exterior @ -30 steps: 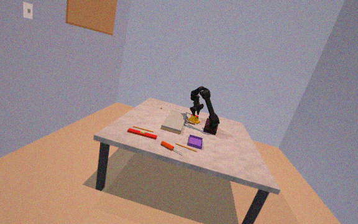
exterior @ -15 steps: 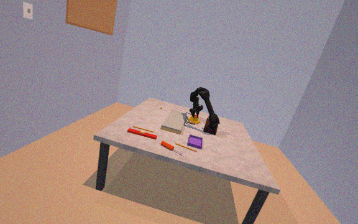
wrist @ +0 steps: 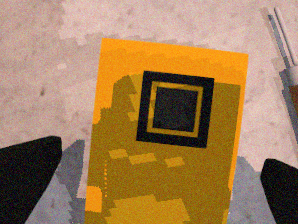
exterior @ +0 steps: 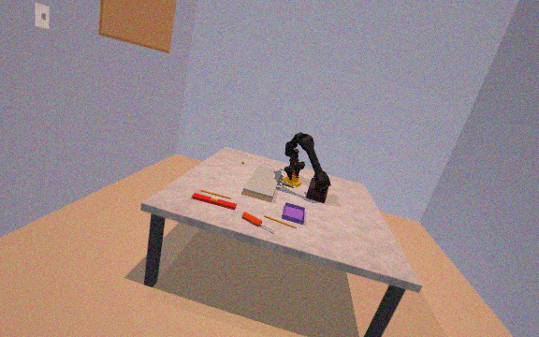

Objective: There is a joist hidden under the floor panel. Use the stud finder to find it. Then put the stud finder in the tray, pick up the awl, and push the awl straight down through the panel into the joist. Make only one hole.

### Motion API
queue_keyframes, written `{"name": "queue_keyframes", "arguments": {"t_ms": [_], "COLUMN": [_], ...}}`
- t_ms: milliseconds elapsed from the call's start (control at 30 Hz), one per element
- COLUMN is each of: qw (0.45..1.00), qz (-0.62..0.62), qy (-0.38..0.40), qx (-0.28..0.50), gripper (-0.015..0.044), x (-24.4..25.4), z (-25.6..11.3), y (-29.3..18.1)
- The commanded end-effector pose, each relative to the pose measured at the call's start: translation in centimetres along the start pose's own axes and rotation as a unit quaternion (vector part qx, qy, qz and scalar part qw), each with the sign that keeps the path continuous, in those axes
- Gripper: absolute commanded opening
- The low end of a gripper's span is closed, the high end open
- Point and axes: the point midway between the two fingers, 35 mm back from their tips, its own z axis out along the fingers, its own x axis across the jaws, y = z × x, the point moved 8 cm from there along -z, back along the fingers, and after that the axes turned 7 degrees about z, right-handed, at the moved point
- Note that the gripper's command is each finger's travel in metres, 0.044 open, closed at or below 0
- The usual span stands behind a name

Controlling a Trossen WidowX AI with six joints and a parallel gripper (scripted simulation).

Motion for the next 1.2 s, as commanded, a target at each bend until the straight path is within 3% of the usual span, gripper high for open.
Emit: {"name": "queue_keyframes", "arguments": {"t_ms": [0,67,200,1033,1167], "qw": [1.000,1.000,1.000,1.000,1.000], "qz": [0.002,0.002,0.002,0.002,0.003], "qy": [-0.002,-0.002,-0.002,-0.002,-0.002], "qx": [-0.001,-0.001,-0.001,-0.001,0.000], "gripper": [0.0440,0.0440,0.0335,0.0168,0.0063], "x": [0.0,-0.1,-0.1,-0.1,0.0], "z": [0.6,0.7,0.7,0.7,-0.4], "y": [-0.1,-0.1,-0.1,-0.1,0.0]}}
